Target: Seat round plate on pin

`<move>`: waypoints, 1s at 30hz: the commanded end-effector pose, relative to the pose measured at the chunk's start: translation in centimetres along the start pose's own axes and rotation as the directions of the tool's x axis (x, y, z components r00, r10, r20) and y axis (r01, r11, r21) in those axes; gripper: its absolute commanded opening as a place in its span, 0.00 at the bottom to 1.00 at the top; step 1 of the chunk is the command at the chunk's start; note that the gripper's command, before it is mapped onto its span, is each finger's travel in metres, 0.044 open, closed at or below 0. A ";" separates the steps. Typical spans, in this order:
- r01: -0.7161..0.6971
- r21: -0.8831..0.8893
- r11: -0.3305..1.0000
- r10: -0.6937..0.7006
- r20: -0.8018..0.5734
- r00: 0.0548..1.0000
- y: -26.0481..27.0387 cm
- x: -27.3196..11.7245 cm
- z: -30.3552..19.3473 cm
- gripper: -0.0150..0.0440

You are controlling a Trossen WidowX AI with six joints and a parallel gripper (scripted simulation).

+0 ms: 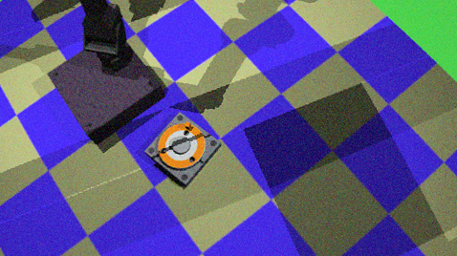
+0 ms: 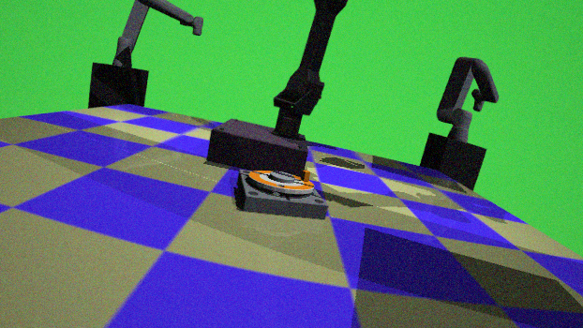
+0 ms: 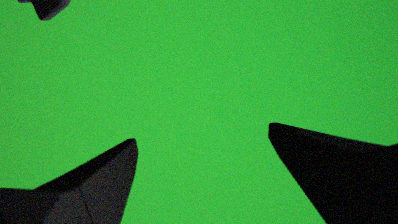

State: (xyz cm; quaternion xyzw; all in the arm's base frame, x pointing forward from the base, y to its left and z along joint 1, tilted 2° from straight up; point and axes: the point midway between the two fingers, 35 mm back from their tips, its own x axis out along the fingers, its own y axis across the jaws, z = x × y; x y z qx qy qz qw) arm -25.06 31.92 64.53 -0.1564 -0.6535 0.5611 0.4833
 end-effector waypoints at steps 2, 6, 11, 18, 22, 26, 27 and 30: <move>-0.014 0.027 1.000 0.014 -0.009 1.000 0.3 -0.2 -0.5 0.84; -0.130 0.113 0.985 0.148 -0.163 0.976 4.7 -0.7 -7.7 0.67; -0.162 0.189 0.969 0.216 -0.317 0.924 7.1 -2.1 -14.3 0.44; -0.184 0.342 0.921 0.350 -0.525 0.776 11.5 -6.7 -24.2 0.25; -0.133 0.452 0.882 0.426 -0.646 0.634 13.8 -11.6 -30.6 0.25; -0.070 0.514 0.855 0.469 -0.709 0.527 15.1 -15.5 -34.2 0.25; -0.038 0.535 0.844 0.485 -0.731 0.480 15.6 -17.2 -35.6 0.25; 0.063 0.580 0.812 0.527 -0.775 0.349 16.7 -22.1 -38.8 0.25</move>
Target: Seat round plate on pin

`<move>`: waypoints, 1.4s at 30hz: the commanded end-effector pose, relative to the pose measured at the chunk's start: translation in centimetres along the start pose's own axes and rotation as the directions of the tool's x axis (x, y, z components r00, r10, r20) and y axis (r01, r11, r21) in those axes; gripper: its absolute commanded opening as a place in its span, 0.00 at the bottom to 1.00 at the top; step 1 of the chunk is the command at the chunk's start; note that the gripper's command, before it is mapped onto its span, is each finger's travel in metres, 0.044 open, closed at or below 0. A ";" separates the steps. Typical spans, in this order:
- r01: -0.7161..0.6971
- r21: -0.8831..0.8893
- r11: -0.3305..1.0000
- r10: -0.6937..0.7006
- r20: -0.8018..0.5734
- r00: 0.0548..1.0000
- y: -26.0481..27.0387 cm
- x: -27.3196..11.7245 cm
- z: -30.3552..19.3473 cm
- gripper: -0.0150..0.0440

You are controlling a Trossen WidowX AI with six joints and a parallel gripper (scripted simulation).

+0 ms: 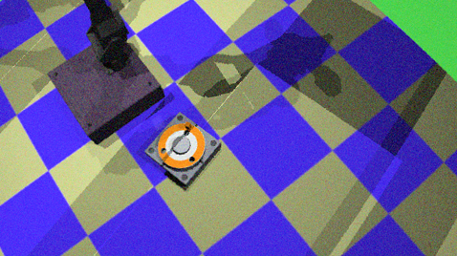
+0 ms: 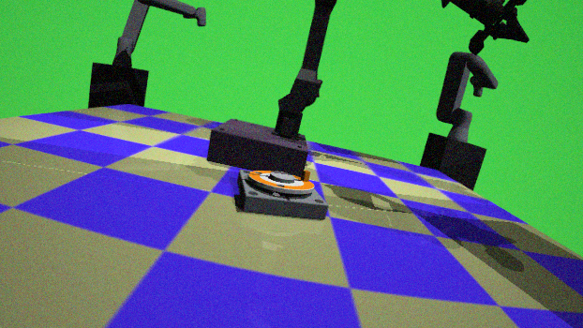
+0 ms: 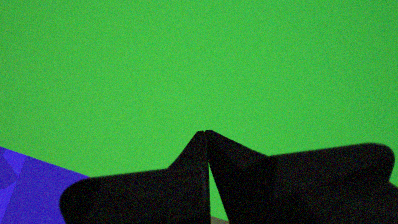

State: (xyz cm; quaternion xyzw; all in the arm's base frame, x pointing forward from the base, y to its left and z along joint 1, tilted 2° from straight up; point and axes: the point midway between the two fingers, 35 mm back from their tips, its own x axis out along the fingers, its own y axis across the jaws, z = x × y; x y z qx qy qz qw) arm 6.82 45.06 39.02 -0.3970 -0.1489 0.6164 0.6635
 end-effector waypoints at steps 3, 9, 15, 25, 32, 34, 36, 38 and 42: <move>0.022 0.199 0.980 0.025 -0.229 0.973 -1.1 0.2 -9.8 0.25; 0.134 0.428 0.894 0.093 -0.470 0.878 -1.0 -1.9 -21.0 0.25; 0.311 0.588 0.747 0.189 -0.636 0.748 0.4 -5.8 -30.0 0.25; 0.691 0.638 0.339 0.431 -0.758 0.489 6.2 -15.9 -41.6 0.25; 0.895 0.446 0.002 0.626 -0.699 0.346 12.5 -23.5 -45.4 0.25; 0.925 0.374 -0.074 0.670 -0.668 0.323 14.2 -25.1 -45.7 0.25; 0.927 0.366 -0.081 0.675 -0.664 0.321 14.7 -25.7 -45.6 0.25; 0.928 0.364 -0.083 0.676 -0.663 0.320 14.8 -25.9 -45.6 0.25; 0.928 0.364 -0.083 0.676 -0.663 0.320 14.8 -25.9 -45.6 0.25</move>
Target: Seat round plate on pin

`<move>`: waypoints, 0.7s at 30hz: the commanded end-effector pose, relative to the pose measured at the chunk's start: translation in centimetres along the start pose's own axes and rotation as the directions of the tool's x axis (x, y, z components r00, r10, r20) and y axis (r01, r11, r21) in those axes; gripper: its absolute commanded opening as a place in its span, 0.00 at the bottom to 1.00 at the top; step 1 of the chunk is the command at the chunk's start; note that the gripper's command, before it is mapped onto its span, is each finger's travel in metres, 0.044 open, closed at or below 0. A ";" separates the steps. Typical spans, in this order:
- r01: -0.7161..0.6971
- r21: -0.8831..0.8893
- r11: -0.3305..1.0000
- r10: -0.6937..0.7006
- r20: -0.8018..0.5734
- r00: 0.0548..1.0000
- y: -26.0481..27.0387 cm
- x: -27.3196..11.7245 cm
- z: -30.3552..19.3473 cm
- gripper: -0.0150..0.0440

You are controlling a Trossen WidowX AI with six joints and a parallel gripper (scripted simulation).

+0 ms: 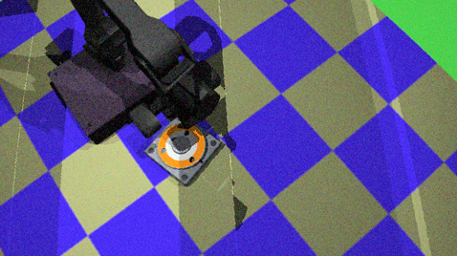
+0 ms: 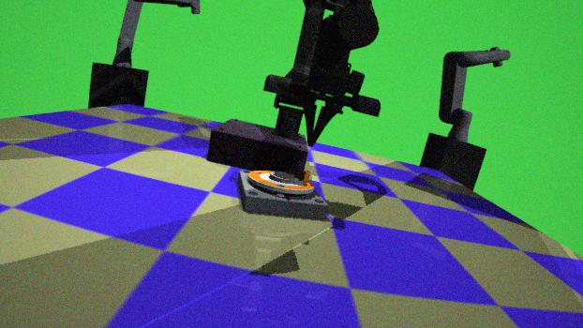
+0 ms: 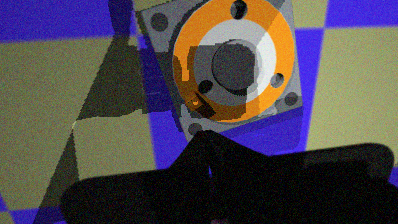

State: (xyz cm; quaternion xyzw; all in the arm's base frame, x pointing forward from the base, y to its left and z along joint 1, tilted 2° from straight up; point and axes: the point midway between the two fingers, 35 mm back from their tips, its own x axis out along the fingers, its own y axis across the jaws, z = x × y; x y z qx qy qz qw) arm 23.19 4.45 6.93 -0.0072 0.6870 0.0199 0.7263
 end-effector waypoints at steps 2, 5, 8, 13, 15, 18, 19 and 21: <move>-0.002 0.028 1.000 0.003 -0.010 1.000 -0.5 0.0 -0.6 0.25; -0.002 0.028 1.000 0.003 -0.010 1.000 -0.5 0.7 -0.5 0.25; -0.003 0.028 1.000 0.003 -0.010 1.000 -0.5 2.4 -0.5 0.25; -0.002 0.028 1.000 0.003 -0.010 1.000 -0.6 4.8 -0.7 0.25; -0.002 0.028 1.000 0.003 -0.010 1.000 -0.6 4.9 -0.7 0.25; -0.002 0.028 1.000 0.003 -0.010 1.000 -0.5 4.9 -0.7 0.25; -0.002 0.028 1.000 0.003 -0.010 1.000 -0.5 4.9 -0.6 0.25; -0.003 0.028 1.000 0.003 -0.010 1.000 -0.3 4.9 -0.4 0.25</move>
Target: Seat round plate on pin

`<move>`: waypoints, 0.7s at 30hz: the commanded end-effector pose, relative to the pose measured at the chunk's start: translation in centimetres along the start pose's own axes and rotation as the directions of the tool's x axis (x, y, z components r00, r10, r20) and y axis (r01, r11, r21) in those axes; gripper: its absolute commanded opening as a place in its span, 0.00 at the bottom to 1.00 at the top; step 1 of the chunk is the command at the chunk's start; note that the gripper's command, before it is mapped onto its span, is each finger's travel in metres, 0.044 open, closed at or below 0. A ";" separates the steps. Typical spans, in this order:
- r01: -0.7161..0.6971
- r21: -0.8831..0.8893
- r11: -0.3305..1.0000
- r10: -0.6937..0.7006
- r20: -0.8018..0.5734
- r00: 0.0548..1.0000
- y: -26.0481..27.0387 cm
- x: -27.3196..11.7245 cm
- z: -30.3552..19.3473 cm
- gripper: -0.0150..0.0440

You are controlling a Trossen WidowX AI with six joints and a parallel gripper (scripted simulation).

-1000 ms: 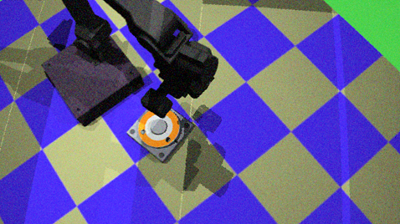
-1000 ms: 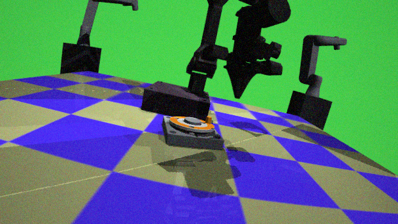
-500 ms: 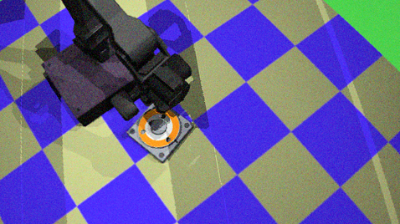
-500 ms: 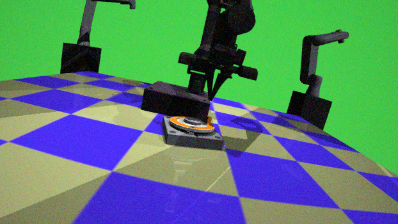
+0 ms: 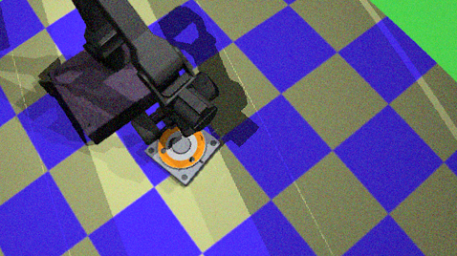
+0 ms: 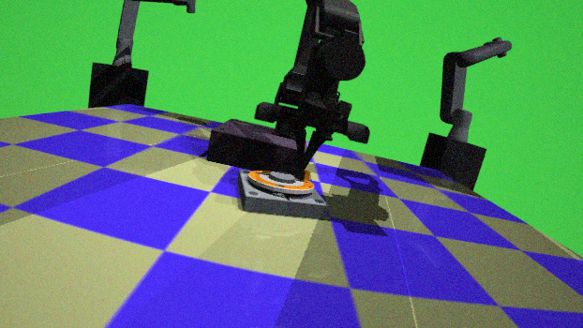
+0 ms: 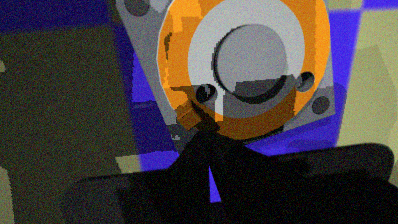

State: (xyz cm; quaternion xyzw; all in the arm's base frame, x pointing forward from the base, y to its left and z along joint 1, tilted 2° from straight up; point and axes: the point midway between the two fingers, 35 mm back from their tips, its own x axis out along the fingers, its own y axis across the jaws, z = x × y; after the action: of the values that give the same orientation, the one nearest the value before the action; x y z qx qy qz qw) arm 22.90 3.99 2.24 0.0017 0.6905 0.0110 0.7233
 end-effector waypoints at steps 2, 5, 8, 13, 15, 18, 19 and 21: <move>-0.003 0.003 1.000 0.003 -0.001 1.000 0.5 0.2 0.3 0.25; -0.004 0.003 1.000 0.004 -0.001 1.000 0.8 0.2 0.7 0.25; -0.004 0.003 1.000 0.004 0.000 1.000 1.0 0.2 1.0 0.25; -0.004 0.003 1.000 0.004 0.000 1.000 1.2 0.2 1.3 0.25; -0.004 0.003 1.000 0.004 0.000 1.000 1.3 0.2 1.4 0.25; -0.004 0.003 1.000 0.004 0.000 1.000 1.5 0.2 1.7 0.25; -0.004 0.003 1.000 0.004 0.000 1.000 1.5 0.2 1.7 0.25; -0.005 0.003 1.000 0.005 0.000 1.000 1.6 0.2 1.9 0.25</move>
State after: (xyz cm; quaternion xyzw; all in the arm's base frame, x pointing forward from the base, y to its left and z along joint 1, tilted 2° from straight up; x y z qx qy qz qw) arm 24.14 5.38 1.97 0.0025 0.6939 0.0122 0.7199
